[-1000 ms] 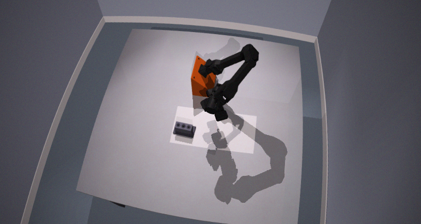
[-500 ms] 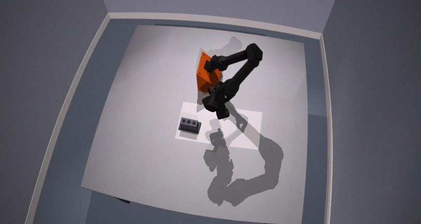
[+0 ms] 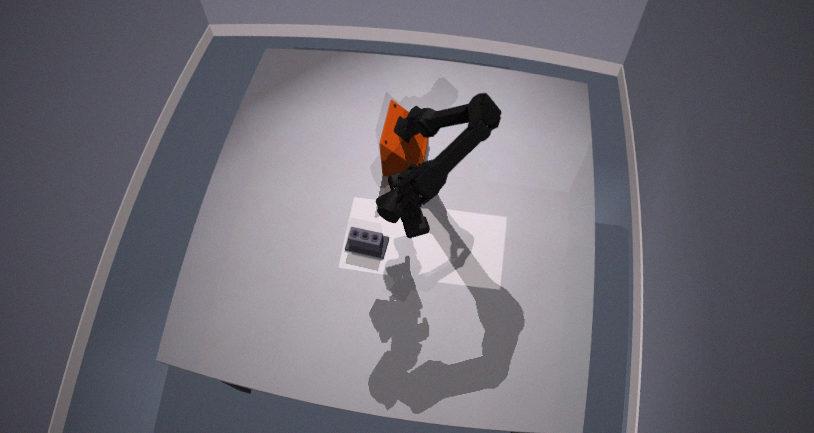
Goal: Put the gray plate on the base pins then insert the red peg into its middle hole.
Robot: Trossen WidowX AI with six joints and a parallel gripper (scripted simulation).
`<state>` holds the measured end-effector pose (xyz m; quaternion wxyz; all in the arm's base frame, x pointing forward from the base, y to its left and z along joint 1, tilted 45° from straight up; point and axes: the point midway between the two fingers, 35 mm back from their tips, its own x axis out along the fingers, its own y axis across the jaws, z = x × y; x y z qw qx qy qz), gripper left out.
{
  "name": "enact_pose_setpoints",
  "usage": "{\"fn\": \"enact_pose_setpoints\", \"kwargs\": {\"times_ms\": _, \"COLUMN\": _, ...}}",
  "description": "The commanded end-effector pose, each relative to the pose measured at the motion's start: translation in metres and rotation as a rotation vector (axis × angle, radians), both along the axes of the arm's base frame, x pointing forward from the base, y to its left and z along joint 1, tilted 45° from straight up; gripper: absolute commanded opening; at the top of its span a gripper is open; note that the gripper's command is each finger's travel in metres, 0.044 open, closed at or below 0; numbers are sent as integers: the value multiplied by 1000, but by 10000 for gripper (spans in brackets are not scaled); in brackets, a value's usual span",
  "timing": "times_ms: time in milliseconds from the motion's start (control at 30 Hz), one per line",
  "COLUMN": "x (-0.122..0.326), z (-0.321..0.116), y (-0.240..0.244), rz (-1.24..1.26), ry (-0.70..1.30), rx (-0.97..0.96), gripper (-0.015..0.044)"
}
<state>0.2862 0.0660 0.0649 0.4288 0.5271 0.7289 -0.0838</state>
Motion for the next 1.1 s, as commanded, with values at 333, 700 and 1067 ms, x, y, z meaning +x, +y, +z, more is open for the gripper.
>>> {"fn": "enact_pose_setpoints", "kwargs": {"times_ms": 333, "x": 28, "z": -26, "y": -27, "rz": 3, "ry": -11, "rx": -4, "gripper": 0}}
{"fn": "enact_pose_setpoints", "kwargs": {"times_ms": 700, "x": 43, "z": -49, "y": -47, "rz": 4, "ry": -13, "rx": -2, "gripper": 0}}
{"fn": "enact_pose_setpoints", "kwargs": {"times_ms": 1067, "x": 56, "z": -74, "y": -68, "rz": 6, "ry": -15, "rx": 3, "gripper": 0}}
